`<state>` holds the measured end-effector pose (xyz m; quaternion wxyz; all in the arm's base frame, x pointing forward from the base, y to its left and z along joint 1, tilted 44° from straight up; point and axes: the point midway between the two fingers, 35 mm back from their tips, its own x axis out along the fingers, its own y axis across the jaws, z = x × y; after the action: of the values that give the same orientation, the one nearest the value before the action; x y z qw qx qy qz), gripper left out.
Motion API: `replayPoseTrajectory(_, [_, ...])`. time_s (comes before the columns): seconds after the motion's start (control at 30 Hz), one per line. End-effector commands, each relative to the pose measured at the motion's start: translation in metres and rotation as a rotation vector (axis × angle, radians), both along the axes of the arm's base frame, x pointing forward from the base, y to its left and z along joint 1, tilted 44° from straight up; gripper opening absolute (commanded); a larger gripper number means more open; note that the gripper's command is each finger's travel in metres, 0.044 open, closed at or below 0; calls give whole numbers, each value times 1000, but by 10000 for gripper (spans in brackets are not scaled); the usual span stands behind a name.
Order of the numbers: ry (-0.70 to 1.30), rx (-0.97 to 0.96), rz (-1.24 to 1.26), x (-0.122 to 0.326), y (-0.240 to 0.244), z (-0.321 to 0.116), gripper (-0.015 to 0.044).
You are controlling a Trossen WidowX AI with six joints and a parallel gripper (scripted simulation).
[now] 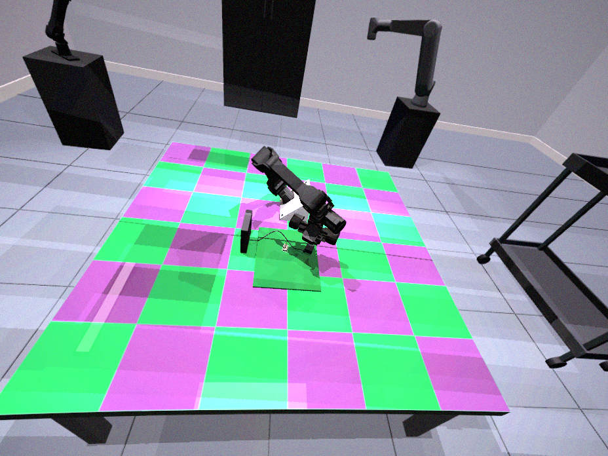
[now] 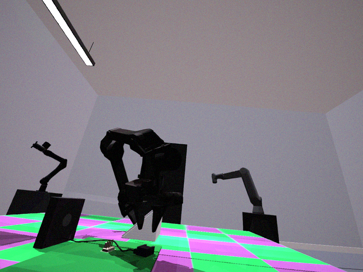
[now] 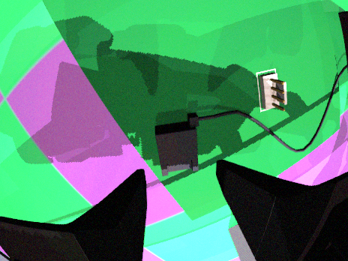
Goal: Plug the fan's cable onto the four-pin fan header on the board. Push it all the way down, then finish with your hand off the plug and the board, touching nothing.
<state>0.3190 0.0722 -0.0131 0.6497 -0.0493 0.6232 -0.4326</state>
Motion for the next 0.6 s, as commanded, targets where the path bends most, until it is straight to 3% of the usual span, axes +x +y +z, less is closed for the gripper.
replayPoseTrajectory(0.0, [-49,-47,48,-5,9,8,205])
replayPoseTrajectory(0.57, [-37,-30,37,-2,8,6,205])
